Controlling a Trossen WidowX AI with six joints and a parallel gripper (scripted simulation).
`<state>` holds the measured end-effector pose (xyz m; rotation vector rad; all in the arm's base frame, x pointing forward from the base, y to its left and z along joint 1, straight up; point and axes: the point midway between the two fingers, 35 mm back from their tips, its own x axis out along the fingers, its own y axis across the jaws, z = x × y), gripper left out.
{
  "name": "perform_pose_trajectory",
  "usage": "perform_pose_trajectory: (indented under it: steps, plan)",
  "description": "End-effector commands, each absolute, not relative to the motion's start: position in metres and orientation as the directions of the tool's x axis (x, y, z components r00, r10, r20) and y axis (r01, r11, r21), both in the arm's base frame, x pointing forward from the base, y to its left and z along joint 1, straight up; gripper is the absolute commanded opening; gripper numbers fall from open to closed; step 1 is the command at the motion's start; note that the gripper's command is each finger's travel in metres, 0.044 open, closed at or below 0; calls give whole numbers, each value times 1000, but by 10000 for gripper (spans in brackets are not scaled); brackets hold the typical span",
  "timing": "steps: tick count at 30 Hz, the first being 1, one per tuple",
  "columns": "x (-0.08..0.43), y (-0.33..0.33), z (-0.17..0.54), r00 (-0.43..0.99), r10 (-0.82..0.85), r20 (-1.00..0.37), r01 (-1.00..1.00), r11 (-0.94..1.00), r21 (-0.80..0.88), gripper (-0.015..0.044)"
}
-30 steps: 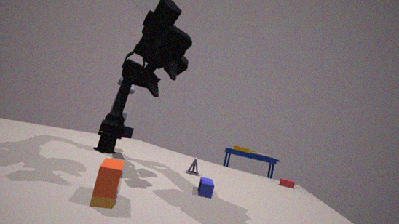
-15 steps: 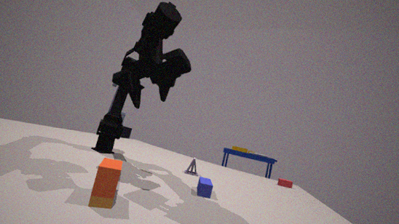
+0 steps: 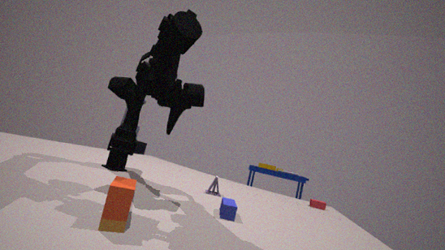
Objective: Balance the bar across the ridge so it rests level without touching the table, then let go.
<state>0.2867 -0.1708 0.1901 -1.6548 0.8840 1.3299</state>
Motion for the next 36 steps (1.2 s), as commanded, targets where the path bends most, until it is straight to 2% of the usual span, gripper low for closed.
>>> perform_pose_trajectory:
  steps: [1, 10, 19, 31, 36]
  plan:
    - [281, -172, 181, 135, -26, -990, -840, -533, -101, 315]
    - [271, -175, 165, 24, -14, -1000, -693, -721, -6, 315]
    - [272, -175, 158, 22, -14, -1000, -689, -724, -5, 315]
    - [274, -176, 78, 22, -14, -1000, -689, -724, -5, 315]
    - [273, -176, 73, 22, -14, -1000, -689, -724, -5, 315]
